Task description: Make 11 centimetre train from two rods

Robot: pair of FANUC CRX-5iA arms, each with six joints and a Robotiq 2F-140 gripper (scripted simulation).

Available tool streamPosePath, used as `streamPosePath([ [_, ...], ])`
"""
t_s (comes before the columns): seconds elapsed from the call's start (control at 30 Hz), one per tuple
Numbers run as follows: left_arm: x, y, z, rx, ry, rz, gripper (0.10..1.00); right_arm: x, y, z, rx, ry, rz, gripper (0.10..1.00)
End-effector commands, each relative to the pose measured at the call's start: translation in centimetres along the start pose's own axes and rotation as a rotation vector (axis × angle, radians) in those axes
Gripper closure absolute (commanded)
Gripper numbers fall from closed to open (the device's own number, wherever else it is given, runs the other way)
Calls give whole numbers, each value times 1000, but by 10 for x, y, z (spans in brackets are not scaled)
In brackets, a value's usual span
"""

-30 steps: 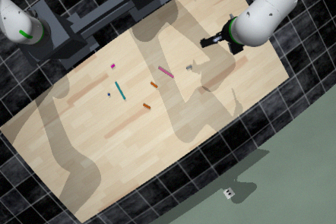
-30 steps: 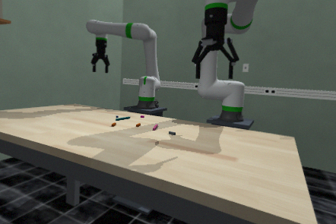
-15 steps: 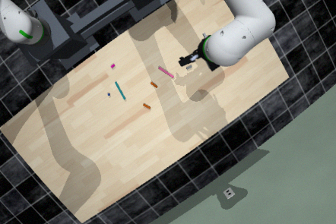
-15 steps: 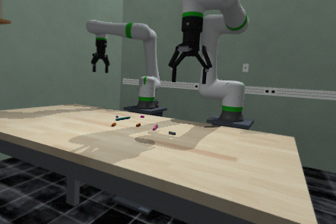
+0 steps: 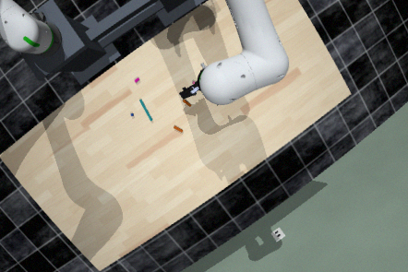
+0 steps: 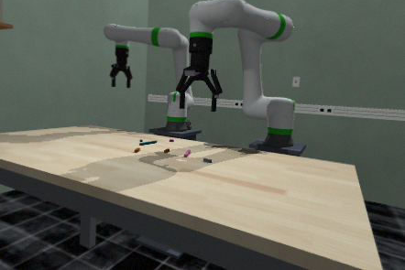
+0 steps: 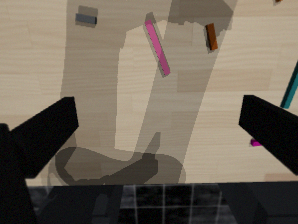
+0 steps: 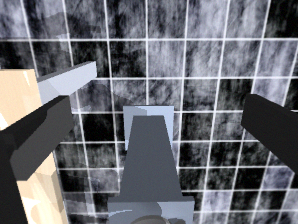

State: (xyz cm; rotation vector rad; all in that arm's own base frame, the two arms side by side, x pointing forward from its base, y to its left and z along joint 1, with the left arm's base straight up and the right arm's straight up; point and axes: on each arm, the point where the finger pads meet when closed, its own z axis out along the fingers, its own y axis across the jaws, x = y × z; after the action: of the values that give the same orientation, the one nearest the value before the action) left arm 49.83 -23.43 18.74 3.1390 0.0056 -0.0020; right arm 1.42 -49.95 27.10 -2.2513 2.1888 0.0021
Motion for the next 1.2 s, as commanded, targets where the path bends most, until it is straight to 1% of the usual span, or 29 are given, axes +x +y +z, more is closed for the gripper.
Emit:
streamPosePath([
  [0.0, -9, 39, 13, 2, 2, -3, 98, 0, 0, -1, 0, 2, 0, 98],
  [0.3, -44, 117, 44, 1, 2, -5, 98, 0, 0, -1, 0, 2, 0, 98],
  [0.37, -44, 117, 44, 1, 2, -5, 98, 0, 0, -1, 0, 2, 0, 98],
  [0.43, -62, 146, 56, 1, 2, -5, 98, 0, 0, -1, 0, 2, 0, 98],
  [0.6, -88, 183, 72, 1, 2, -6, 98, 0, 0, -1, 0, 2, 0, 98],
  [0.83, -133, 233, 95, 1, 2, -8, 98, 0, 0, -1, 0, 2, 0, 98],
  [0.87, -139, 239, 98, 1, 2, -8, 98, 0, 0, -1, 0, 2, 0, 98],
  [0.93, -139, 239, 98, 1, 2, -8, 98, 0, 0, -1, 0, 2, 0, 98],
  [1.03, -153, 251, 104, 1, 2, -8, 98, 0, 0, -1, 0, 2, 0, 98],
  [1.17, -161, 259, 108, 1, 2, -8, 98, 0, 0, -1, 0, 2, 0, 98],
])
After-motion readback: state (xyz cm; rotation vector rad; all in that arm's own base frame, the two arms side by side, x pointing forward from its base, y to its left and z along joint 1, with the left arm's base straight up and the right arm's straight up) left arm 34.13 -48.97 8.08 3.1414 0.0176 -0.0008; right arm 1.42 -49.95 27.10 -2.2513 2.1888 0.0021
